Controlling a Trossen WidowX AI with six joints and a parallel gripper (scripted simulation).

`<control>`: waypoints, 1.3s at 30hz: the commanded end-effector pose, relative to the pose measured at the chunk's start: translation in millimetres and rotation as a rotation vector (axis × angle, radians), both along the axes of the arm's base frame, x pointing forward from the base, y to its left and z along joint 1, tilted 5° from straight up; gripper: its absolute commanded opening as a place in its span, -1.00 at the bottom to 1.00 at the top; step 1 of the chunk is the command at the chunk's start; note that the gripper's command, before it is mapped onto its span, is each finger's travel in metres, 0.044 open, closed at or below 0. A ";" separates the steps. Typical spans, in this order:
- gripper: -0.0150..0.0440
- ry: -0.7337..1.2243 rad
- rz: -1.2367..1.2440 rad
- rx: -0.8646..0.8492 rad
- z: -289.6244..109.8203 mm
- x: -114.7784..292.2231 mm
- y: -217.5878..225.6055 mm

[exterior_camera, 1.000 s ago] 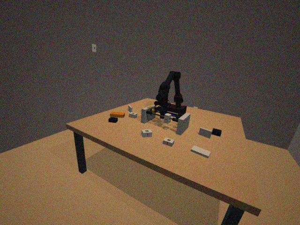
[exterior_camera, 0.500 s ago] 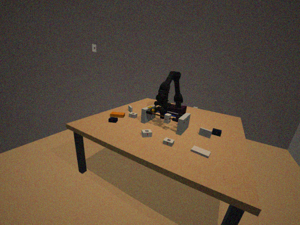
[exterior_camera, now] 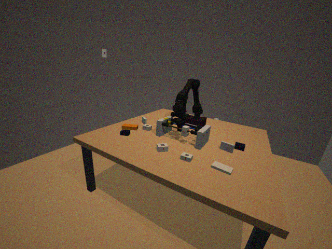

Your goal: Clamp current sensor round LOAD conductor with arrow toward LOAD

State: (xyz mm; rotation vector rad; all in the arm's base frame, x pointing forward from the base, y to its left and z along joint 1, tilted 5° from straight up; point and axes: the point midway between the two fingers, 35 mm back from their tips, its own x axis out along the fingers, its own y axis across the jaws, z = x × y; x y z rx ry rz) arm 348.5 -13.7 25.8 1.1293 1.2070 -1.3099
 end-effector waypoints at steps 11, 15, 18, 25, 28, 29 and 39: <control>0.22 0.000 0.000 0.000 0.0 0.0 0.0; 0.13 0.000 0.000 0.000 0.0 0.0 0.0; 0.07 0.000 0.000 0.000 0.0 0.0 0.0; -0.16 -0.002 0.000 0.000 0.2 0.0 0.0; -0.43 -0.021 0.000 0.001 2.1 0.1 0.1; -0.49 -0.031 0.000 0.001 3.1 0.1 0.2; -0.49 -0.018 0.000 0.000 0.4 0.9 0.0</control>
